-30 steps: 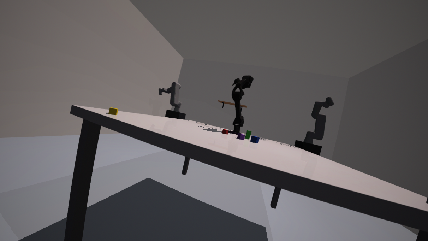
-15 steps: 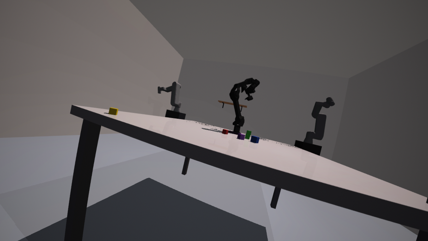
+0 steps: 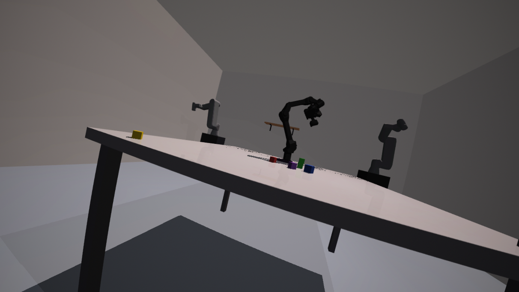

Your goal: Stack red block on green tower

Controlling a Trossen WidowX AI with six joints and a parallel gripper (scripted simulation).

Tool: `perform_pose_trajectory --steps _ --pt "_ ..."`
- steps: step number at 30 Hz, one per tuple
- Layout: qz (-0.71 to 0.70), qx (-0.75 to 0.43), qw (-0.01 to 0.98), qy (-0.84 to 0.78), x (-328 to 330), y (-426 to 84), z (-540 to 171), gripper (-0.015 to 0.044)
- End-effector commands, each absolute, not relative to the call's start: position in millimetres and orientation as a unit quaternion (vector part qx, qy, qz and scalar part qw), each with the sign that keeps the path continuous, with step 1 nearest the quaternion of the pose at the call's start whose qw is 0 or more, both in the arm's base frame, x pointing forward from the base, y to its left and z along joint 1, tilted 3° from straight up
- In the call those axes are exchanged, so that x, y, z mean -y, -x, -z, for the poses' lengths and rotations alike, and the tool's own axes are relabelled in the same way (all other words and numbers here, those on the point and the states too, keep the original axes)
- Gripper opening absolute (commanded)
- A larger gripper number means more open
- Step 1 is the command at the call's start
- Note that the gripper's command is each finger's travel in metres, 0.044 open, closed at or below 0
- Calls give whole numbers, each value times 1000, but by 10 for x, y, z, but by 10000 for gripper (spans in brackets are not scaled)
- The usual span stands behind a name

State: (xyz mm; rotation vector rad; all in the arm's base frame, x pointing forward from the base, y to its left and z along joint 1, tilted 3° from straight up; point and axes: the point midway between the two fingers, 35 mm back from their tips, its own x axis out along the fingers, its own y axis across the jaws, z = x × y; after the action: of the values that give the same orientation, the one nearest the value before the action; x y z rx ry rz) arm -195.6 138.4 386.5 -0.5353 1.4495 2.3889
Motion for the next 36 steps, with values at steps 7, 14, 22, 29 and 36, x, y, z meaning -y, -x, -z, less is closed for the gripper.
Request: perform_pose_trajectory --steps 7,14,22,29,36 --pt "-777 -533 296 156 -2064 1537 -3571 440" --pt "-726 -551 390 132 -2464 1086 -3356 440" --pt "-656 -565 492 96 -2781 458 -3134 440" --pt "-583 -578 567 71 -2908 -153 -2919 440" --pt "-506 -588 629 52 -2876 -769 -2696 440"
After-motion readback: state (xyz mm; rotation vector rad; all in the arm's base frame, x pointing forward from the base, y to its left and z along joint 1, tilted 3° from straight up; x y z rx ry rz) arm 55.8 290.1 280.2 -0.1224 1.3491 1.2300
